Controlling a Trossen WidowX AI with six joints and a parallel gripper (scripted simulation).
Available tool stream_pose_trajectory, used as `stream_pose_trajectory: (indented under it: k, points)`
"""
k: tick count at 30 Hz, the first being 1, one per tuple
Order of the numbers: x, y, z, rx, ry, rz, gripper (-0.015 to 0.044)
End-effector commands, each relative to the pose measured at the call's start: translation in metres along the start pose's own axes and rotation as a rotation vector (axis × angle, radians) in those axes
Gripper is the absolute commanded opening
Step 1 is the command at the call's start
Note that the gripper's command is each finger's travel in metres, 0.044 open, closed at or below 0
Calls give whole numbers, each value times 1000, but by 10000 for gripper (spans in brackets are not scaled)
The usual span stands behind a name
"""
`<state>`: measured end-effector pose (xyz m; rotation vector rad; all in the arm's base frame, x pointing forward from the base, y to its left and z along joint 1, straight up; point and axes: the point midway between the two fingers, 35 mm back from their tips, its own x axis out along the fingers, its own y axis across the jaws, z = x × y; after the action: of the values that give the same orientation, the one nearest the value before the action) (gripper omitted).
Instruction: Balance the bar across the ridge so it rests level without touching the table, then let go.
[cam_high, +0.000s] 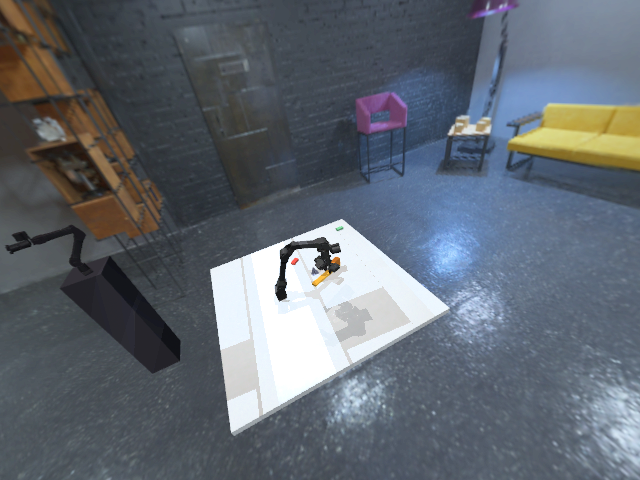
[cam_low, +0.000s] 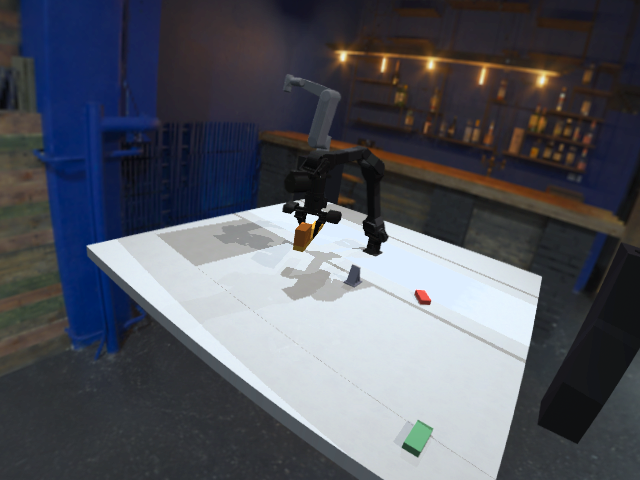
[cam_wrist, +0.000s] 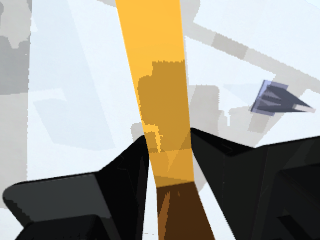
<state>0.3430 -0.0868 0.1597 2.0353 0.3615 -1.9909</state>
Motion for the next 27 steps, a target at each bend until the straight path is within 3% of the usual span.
stream_pose_trajectory:
  k: [1, 27]
  points:
    - [-3, -12, -3, -153, 7, -2, 0]
    - [-6, -74, -10, -1187, 11, -2, 0]
